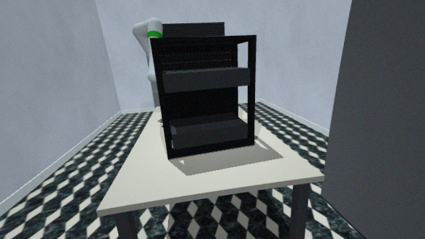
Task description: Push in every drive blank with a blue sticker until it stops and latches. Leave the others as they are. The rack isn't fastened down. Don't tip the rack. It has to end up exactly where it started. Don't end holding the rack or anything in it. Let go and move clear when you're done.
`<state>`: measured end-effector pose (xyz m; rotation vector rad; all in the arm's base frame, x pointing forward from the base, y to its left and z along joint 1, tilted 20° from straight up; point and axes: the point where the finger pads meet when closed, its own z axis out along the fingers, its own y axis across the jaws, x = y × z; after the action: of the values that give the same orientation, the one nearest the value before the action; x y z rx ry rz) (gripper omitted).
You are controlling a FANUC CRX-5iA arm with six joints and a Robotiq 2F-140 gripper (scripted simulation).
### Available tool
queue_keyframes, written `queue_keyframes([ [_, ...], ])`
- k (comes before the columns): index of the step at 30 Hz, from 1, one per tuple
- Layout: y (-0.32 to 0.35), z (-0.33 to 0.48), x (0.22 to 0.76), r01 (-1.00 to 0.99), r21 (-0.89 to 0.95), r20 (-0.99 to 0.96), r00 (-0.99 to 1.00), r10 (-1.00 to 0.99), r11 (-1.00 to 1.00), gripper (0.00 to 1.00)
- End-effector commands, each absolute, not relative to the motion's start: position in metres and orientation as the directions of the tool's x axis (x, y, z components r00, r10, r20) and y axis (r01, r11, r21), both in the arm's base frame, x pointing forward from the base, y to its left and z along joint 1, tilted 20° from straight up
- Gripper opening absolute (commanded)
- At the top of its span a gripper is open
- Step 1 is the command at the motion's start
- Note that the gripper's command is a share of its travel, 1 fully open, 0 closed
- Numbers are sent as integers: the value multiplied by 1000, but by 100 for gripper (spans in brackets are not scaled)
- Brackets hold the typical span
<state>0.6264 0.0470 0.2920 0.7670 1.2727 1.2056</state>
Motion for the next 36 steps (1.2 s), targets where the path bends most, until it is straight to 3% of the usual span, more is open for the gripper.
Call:
queue_keyframes([
  [1,47,292,626,-237,937,-289,-122,950,255,0],
  [12,47,291,623,-237,937,-289,-122,950,255,0],
  [26,34,278,556,-237,937,-289,-122,950,255,0],
  [36,32,276,547,-237,937,-289,-122,950,255,0],
])
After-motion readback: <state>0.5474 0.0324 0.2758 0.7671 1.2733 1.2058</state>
